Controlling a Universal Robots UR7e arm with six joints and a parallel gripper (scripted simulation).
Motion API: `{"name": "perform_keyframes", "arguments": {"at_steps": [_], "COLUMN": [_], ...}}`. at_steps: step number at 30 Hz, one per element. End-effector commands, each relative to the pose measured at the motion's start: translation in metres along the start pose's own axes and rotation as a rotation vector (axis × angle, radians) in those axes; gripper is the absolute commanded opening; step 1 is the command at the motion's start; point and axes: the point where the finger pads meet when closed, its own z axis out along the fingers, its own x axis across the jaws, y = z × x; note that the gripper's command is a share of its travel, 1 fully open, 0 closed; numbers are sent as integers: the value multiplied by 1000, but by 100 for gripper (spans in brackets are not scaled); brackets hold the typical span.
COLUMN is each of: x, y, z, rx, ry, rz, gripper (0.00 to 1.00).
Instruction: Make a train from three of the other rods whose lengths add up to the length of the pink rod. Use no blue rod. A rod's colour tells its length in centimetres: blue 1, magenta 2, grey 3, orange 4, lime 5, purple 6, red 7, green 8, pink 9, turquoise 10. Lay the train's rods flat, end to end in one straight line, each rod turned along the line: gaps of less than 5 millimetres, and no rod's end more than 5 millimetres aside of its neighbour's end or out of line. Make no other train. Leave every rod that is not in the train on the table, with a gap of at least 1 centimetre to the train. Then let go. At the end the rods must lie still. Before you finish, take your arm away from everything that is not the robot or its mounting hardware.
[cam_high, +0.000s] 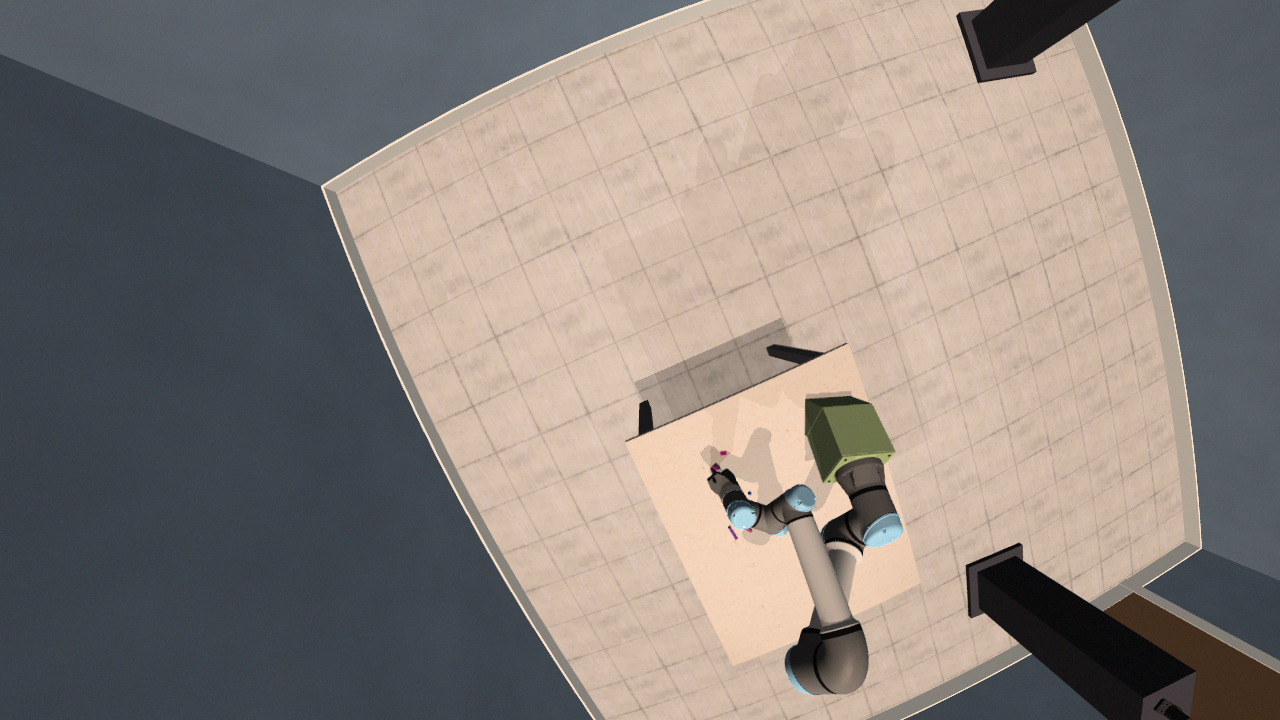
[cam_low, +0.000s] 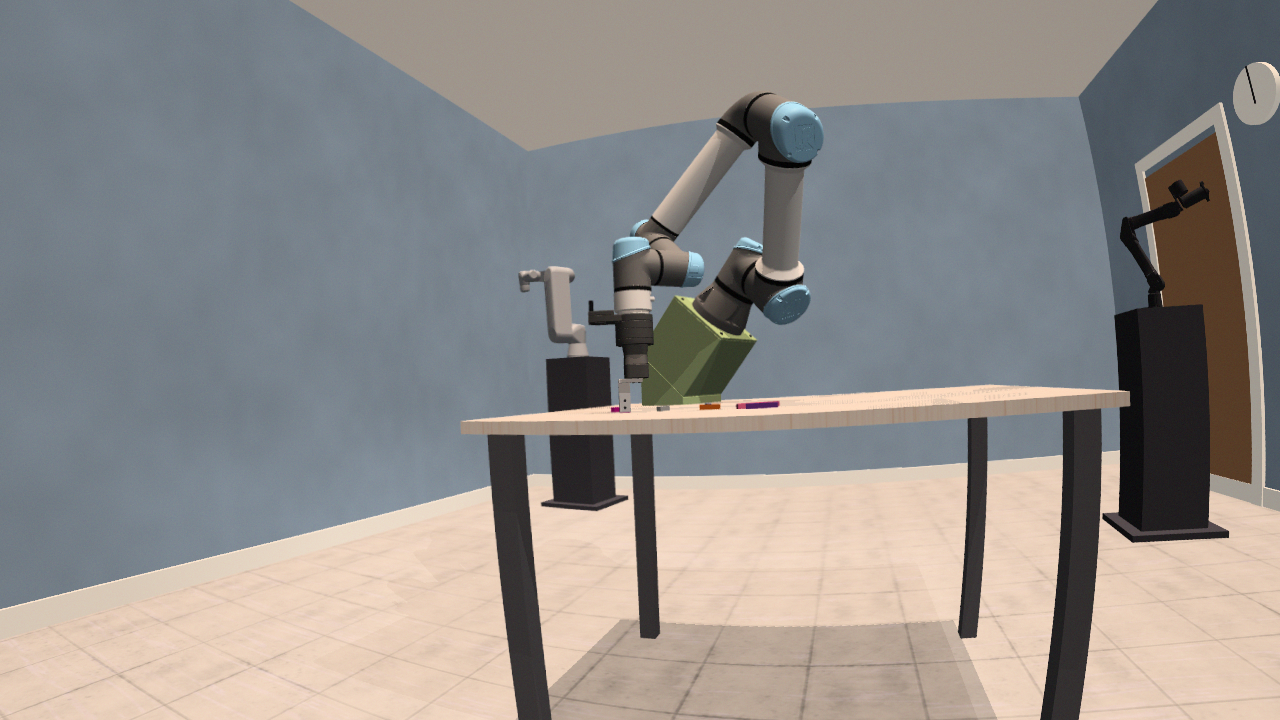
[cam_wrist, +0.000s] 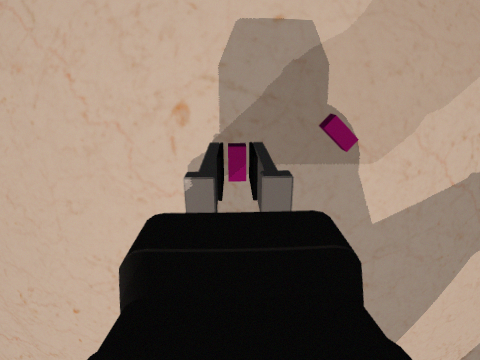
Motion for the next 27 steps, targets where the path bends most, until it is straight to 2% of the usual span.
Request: {"name": "perform_keyframes", "arguments": {"at_steps": [1,2,3,5,6,20,27], "x": [0,0,0,0,0,0,0], "y": [0,0,0,0,0,0,0], "z": [0,0,0,0,0,-2,-19], "rx": [1,1,1,1,1,1,1], "ry": [-1,-1,-1,-1,-1,-1,-1], "rz": [0,0,0,0,0,0,0], "gripper": [42,42,48,48,54,54,54]}}
